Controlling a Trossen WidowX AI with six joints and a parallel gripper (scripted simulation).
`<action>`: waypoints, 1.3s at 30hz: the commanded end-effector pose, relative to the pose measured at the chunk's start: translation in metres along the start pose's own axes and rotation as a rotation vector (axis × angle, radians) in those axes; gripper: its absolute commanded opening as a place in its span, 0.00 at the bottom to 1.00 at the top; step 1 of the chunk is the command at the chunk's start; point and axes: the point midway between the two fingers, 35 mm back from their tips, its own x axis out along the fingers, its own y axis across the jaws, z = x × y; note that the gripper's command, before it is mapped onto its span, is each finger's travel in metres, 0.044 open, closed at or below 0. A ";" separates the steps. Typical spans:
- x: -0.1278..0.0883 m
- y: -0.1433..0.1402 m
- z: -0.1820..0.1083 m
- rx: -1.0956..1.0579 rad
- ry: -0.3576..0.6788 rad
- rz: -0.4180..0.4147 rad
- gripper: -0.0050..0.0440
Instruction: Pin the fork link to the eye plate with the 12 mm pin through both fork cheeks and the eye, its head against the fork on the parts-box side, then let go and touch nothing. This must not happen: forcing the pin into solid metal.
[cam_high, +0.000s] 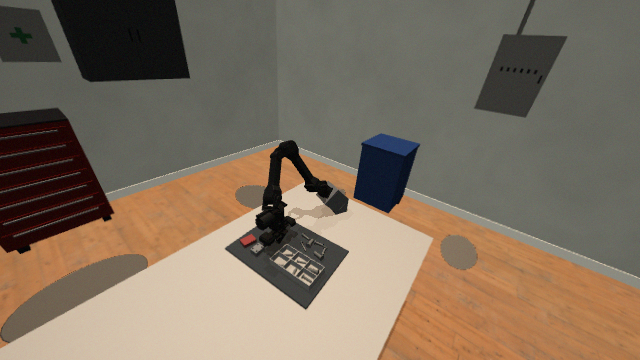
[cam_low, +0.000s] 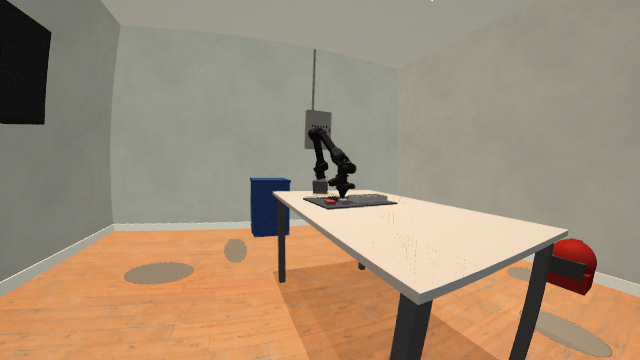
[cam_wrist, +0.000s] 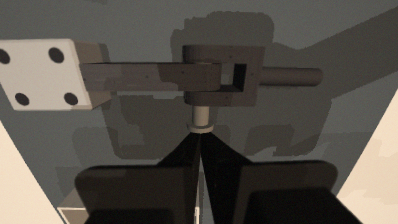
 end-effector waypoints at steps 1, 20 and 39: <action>0.001 -0.001 0.007 0.007 -0.019 -0.003 0.10; 0.001 -0.001 0.013 0.007 -0.019 -0.003 0.10; 0.001 -0.001 0.019 0.007 -0.019 -0.003 0.10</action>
